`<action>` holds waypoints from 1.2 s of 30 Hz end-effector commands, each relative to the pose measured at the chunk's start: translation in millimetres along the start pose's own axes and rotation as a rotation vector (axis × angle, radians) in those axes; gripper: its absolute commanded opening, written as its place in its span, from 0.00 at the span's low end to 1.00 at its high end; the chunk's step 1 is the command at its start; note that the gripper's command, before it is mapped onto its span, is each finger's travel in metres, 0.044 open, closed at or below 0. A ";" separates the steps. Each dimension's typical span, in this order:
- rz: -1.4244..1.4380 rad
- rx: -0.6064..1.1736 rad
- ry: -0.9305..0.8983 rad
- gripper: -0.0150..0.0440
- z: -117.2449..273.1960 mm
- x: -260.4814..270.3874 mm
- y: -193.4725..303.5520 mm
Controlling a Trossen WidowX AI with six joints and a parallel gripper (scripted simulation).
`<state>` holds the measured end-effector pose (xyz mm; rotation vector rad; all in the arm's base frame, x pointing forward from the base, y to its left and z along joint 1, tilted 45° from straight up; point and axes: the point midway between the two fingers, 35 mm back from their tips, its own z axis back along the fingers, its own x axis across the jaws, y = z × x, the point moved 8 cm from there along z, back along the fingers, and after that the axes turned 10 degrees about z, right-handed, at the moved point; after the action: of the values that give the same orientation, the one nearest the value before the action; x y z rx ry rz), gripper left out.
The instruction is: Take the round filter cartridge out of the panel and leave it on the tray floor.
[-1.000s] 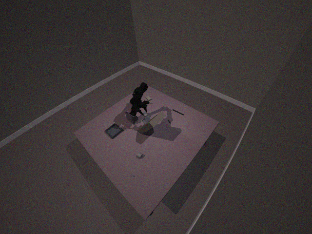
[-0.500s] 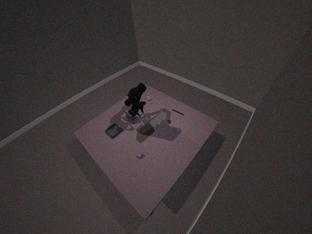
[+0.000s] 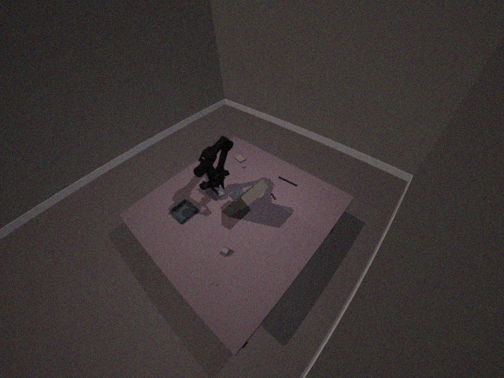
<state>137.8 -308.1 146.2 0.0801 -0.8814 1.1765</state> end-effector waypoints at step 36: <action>-1.021 0.071 0.588 0.25 -5.7 -115.1 160.8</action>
<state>9.6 -332.1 20.5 0.1974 -0.2213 0.2759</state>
